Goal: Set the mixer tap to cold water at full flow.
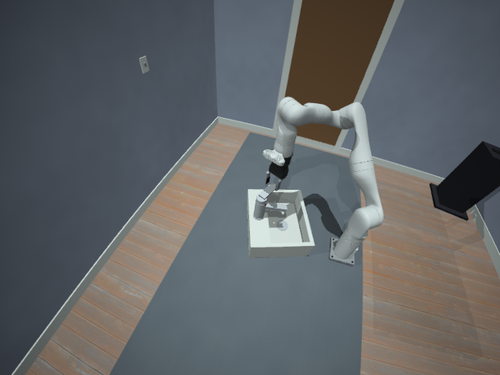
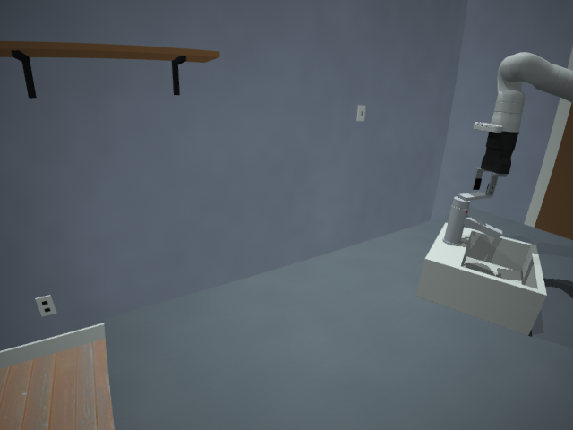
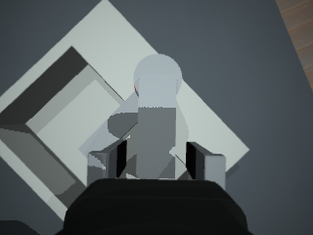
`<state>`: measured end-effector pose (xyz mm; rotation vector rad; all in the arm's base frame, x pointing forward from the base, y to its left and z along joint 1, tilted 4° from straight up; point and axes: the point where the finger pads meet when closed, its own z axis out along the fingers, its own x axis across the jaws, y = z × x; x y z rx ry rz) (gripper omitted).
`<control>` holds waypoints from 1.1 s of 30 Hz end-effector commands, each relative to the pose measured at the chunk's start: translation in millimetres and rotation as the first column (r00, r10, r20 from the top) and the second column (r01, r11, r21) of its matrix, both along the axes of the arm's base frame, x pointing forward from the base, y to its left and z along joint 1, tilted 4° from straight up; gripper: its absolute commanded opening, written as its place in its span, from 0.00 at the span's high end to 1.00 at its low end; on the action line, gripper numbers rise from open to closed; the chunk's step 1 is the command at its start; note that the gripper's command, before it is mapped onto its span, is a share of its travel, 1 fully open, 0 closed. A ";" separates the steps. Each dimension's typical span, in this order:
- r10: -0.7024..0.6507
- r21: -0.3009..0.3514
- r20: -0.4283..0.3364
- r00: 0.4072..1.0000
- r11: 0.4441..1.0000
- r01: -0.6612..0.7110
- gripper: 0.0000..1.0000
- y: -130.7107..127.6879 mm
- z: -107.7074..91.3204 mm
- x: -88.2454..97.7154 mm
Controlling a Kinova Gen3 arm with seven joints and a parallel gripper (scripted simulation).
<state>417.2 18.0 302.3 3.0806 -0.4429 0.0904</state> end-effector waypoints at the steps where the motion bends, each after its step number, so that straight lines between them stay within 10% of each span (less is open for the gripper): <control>1: 0.000 0.000 0.000 1.000 1.000 0.000 0.00 0.0 -0.9 -0.1; 33: 0.000 0.000 0.000 1.000 1.000 0.000 0.00 -0.8 -24.9 1.2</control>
